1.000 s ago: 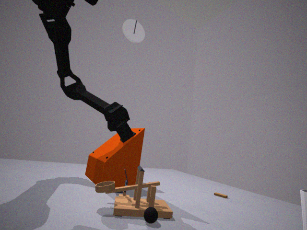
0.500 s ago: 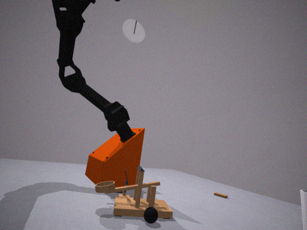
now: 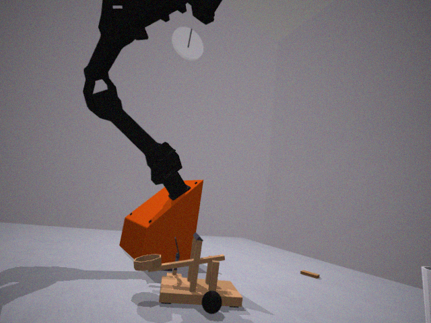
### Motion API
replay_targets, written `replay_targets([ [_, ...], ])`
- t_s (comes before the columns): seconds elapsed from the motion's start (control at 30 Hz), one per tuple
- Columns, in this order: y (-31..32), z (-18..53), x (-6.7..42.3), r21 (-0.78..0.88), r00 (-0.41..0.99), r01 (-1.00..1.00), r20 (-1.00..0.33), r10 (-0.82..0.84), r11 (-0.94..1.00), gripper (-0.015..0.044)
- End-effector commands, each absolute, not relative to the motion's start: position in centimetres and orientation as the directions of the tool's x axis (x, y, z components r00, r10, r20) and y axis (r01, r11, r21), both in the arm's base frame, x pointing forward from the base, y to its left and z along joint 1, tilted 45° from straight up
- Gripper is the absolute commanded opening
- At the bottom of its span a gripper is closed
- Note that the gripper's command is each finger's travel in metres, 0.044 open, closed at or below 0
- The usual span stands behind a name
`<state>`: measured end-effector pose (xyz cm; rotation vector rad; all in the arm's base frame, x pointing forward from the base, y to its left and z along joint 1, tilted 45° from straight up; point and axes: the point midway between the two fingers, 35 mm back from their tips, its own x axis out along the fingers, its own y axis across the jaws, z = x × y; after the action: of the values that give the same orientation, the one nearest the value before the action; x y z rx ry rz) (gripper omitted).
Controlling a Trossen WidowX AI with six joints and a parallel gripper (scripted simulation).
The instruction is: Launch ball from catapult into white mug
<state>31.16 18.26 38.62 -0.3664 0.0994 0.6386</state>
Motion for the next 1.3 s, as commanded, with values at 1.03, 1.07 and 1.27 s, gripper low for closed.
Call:
replay_targets([
  [1.03,12.6,11.3,34.0,-0.506,0.546,-0.678,-0.832,-0.095,0.534,0.0440],
  [1.07,12.3,10.7,33.8,-0.509,0.532,-0.686,-0.838,-0.118,0.519,0.0440],
  [1.27,10.4,7.3,32.4,-0.514,0.445,-0.744,-0.858,-0.257,0.427,0.0440],
])
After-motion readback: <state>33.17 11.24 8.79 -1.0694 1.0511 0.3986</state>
